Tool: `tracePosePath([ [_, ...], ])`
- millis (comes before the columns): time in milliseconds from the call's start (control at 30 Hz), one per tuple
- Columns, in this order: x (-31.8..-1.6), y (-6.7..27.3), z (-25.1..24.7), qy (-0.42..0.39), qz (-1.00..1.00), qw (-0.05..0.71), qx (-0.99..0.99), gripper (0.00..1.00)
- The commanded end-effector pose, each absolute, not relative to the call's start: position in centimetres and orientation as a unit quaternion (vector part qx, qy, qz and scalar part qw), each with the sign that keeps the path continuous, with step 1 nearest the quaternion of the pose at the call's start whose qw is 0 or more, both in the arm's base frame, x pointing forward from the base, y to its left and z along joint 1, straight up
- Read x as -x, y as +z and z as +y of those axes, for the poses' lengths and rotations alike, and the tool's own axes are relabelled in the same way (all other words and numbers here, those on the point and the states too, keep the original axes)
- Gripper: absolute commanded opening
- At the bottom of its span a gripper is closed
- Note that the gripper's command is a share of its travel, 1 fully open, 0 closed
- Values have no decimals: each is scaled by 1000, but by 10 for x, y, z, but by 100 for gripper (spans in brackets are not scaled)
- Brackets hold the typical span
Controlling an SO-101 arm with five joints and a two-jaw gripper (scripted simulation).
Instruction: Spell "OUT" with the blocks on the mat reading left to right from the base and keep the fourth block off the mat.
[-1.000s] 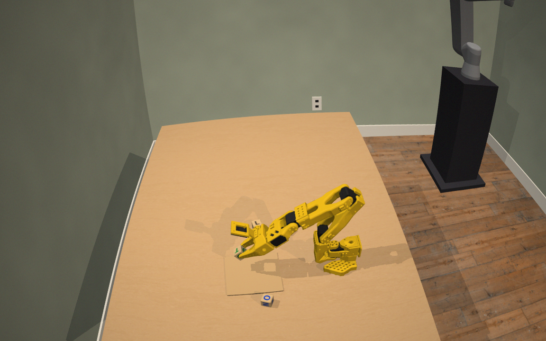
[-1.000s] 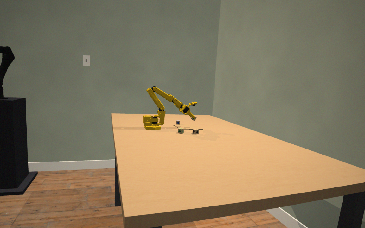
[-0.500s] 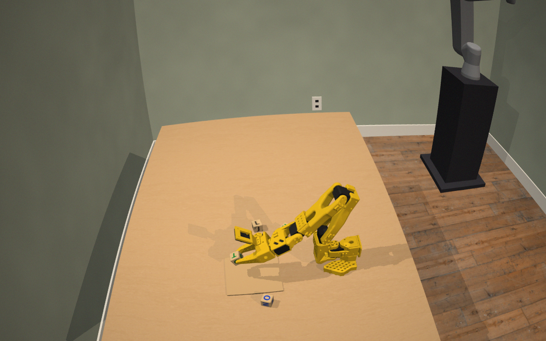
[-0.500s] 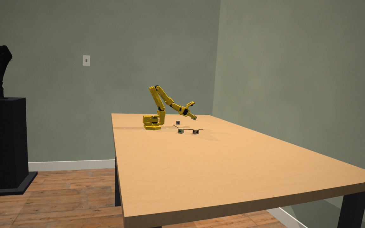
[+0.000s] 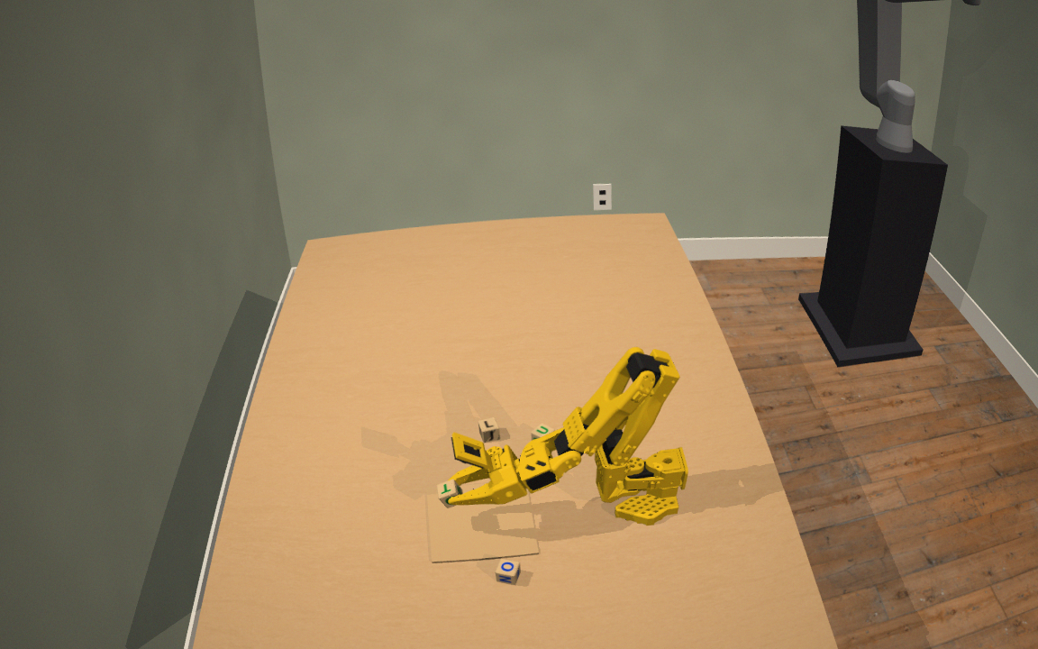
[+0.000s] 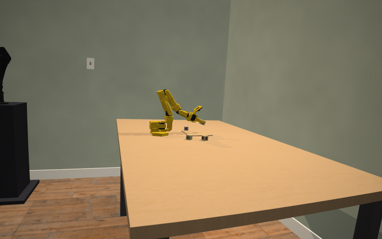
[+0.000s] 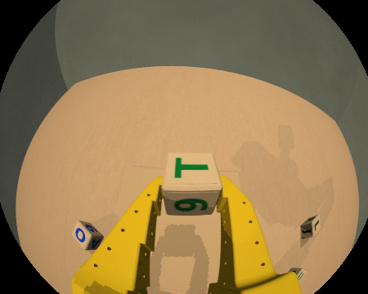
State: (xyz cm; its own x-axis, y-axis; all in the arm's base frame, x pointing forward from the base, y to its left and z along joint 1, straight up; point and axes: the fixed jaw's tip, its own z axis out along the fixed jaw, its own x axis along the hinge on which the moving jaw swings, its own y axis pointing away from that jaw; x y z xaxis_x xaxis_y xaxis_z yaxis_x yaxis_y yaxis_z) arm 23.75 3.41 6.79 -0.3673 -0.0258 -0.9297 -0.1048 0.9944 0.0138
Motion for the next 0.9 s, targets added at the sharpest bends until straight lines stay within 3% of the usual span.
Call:
tracePosePath([
  [0, -243, 81, 36, 38, 808, 587, 42, 0],
  [867, -242, 77, 36, 35, 811, 582, 46, 0],
])
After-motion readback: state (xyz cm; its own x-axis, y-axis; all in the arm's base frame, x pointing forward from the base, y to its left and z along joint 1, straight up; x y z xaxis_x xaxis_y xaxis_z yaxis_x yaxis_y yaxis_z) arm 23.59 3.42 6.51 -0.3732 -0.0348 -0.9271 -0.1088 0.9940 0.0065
